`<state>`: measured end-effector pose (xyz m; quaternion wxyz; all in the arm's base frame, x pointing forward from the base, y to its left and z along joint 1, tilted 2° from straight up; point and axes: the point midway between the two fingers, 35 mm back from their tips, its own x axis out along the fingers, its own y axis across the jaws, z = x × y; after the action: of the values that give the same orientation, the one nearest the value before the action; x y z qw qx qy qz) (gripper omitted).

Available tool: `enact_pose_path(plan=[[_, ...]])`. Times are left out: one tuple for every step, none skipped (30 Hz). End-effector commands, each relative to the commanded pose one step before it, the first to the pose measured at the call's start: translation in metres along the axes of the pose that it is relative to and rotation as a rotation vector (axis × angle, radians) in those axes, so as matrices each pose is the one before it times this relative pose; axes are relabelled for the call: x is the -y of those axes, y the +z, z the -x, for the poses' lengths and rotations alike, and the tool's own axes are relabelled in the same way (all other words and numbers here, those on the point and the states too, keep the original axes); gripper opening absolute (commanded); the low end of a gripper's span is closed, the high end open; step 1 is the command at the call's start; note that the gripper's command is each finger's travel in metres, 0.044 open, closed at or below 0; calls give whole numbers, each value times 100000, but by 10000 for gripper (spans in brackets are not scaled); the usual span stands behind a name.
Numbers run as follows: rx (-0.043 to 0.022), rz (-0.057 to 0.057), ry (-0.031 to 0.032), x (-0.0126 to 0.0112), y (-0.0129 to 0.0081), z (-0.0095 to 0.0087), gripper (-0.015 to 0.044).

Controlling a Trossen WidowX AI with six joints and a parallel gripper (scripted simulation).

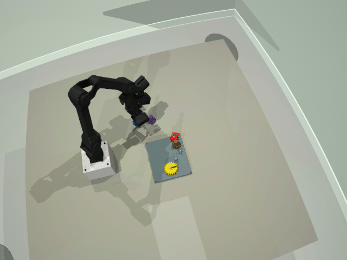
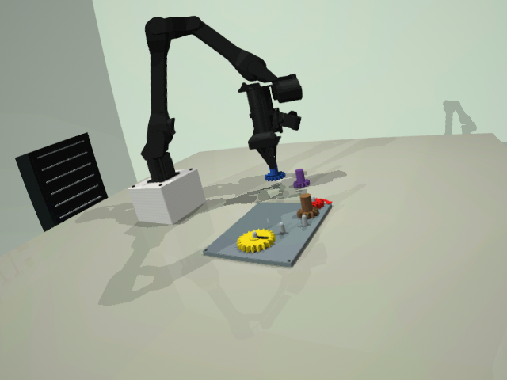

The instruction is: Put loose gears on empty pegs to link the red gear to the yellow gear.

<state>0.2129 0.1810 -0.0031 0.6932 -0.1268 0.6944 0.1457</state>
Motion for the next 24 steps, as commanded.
enact_pose_path(plan=[[644, 264, 388, -77, 339, 1393, 0], [4, 0, 0, 1, 38, 300, 0], [4, 0, 0, 3, 34, 302, 0], [4, 0, 0, 4, 31, 303, 0], [4, 0, -1, 5, 27, 304, 0], [3, 0, -1, 6, 24, 306, 0], [3, 0, -1, 7, 20, 307, 0], [3, 0, -1, 8, 16, 308, 0], [2, 0, -1, 9, 12, 309, 0], [2, 0, -1, 10, 9, 310, 0], [2, 0, -1, 11, 5, 311, 0], [2, 0, -1, 12, 1, 312, 0], [1, 0, -1, 14, -3, 313, 0], [1, 0, -1, 15, -6, 314, 0], [1, 0, -1, 16, -10, 315, 0], [0, 0, -2, 17, -14, 316, 0], [0, 0, -2, 18, -18, 316, 0], [0, 0, -2, 19, -22, 317, 0], [-1, 0, -2, 20, -26, 318, 0], [-1, 0, -2, 21, -29, 318, 0], [-1, 0, -2, 22, -33, 319, 0], [-2, 0, -2, 23, -37, 319, 0], [-2, 0, -2, 24, -41, 320, 0], [-2, 0, -2, 25, -45, 320, 0]])
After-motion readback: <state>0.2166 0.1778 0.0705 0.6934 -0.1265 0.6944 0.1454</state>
